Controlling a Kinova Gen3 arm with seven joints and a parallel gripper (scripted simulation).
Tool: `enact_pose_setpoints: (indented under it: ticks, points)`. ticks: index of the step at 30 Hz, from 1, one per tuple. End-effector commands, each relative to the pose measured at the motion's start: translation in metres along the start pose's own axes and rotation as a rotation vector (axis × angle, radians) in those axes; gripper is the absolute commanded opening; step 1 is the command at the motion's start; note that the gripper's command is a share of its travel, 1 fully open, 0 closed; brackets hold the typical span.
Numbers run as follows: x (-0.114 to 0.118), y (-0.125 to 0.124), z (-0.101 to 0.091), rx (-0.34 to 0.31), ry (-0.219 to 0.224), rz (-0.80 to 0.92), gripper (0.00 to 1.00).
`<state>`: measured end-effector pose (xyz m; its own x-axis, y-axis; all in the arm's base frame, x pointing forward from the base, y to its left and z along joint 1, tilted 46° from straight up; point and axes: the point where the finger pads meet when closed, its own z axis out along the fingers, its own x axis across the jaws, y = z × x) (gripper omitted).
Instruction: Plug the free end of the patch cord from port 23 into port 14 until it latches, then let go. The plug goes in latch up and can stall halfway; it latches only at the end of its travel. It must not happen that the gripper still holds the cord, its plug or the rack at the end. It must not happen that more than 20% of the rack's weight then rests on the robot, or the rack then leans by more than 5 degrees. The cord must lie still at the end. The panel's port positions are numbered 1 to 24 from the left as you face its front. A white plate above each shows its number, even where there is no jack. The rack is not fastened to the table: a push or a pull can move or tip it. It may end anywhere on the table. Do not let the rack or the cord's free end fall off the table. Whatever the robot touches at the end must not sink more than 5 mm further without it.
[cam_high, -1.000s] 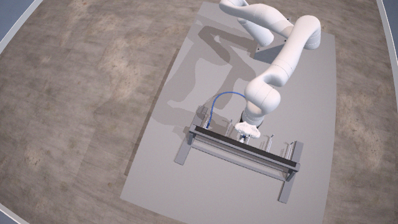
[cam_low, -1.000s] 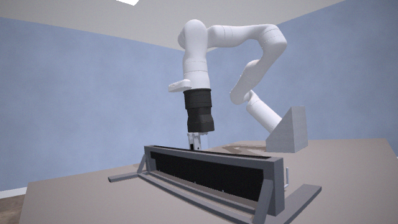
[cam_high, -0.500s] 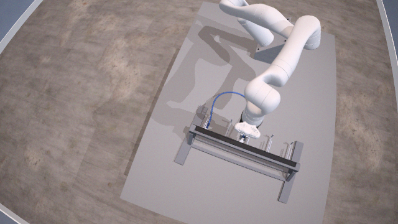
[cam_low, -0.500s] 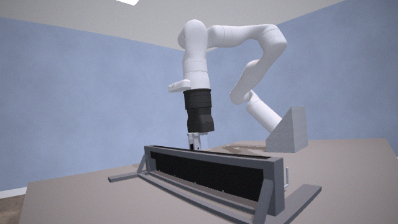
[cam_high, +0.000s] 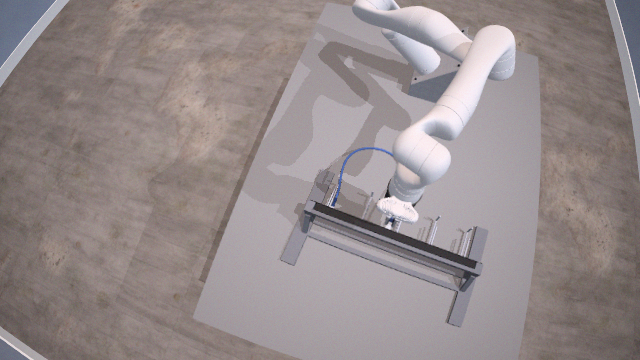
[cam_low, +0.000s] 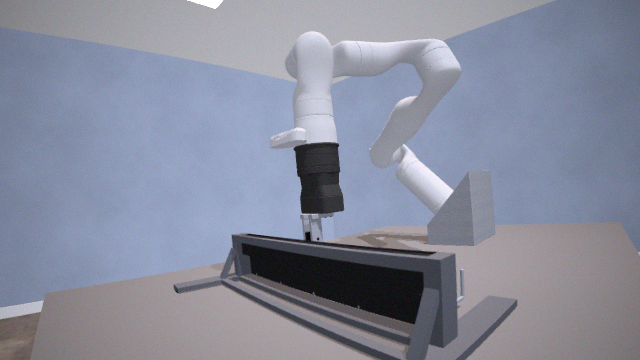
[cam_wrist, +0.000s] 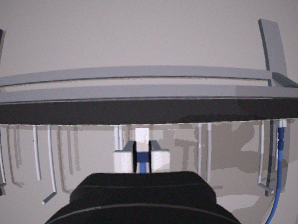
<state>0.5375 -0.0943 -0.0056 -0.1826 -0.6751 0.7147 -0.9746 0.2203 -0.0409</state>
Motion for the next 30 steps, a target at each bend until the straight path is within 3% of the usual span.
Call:
enact_pose_setpoints:
  ticks: [1,30]
  points:
    - [0.0022,0.0002,-0.0028,-0.003,0.002,0.006,0.0]
    - [0.0015,-0.0021,-0.0034,-0.001,0.0,0.009,0.0]
